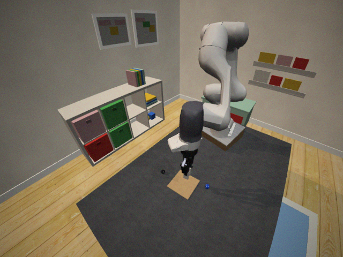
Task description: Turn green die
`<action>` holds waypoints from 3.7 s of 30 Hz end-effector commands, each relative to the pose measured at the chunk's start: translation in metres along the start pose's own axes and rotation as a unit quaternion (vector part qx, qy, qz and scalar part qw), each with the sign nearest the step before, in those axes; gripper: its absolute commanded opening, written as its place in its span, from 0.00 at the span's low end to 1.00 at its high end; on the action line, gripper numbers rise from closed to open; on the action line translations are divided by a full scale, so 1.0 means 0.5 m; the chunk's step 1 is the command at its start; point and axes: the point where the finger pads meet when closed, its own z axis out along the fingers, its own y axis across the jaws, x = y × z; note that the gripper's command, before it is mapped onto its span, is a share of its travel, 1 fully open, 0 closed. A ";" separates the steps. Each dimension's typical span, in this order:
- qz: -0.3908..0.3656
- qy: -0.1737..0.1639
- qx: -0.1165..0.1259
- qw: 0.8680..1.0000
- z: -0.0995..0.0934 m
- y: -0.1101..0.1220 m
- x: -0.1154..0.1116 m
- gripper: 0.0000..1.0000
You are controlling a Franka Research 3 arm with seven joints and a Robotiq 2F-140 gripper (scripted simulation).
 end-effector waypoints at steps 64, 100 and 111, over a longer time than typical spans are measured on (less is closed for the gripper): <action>0.066 -0.500 0.042 0.862 0.019 0.014 0.065 0.09; 0.066 -0.513 0.043 0.855 0.157 0.013 0.067 0.09; 0.066 -0.513 0.043 0.855 0.168 0.013 0.067 0.09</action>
